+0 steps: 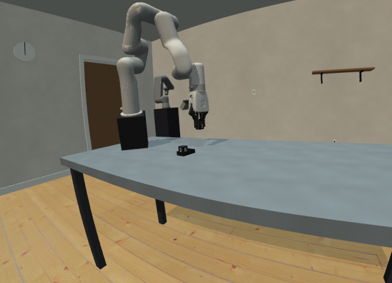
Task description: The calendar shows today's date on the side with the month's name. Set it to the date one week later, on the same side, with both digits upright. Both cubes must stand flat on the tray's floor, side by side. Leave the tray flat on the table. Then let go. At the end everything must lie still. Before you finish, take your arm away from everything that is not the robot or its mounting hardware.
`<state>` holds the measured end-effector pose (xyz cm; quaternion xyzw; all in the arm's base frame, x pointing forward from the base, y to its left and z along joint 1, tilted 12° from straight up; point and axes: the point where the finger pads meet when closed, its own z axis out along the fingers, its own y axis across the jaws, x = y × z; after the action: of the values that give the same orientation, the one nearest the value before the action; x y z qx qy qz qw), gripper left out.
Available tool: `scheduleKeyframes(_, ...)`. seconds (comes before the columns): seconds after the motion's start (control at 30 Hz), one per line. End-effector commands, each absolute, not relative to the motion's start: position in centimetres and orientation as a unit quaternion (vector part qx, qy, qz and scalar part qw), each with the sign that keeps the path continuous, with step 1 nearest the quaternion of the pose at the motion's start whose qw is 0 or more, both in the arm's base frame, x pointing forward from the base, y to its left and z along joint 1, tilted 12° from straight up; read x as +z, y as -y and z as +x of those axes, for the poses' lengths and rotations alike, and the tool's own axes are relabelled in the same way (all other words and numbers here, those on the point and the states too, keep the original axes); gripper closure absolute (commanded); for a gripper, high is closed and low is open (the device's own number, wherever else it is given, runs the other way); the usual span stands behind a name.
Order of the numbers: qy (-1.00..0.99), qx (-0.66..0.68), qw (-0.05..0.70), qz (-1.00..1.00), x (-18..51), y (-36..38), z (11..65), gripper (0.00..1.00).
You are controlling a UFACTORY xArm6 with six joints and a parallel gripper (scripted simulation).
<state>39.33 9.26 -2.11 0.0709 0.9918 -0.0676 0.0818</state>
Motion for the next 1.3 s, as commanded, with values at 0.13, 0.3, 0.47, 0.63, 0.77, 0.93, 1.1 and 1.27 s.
scheduleKeyframes(0.13,-0.992,-0.067,0.082,0.071,-3.3,-9.1,39.7,0.73)
scheduleKeyframes(0.3,-0.992,-0.067,0.082,0.071,-4.4,-8.9,39.8,0.73)
scheduleKeyframes(0.47,-0.992,-0.067,0.082,0.071,-6.6,-8.6,40.2,0.73)
scheduleKeyframes(0.63,-0.992,-0.067,0.082,0.071,-8.8,-8.3,40.6,0.73)
scheduleKeyframes(0.77,-0.992,-0.067,0.082,0.071,-9.5,-8.2,40.7,0.73)
scheduleKeyframes(0.93,-0.992,-0.067,0.082,0.071,-10.8,-8.0,41.0,0.73)
scheduleKeyframes(1.1,-0.992,-0.067,0.082,0.071,-11.2,-7.9,41.0,0.73)
scheduleKeyframes(1.27,-0.992,-0.067,0.082,0.071,-11.2,-7.9,41.0,0.73)
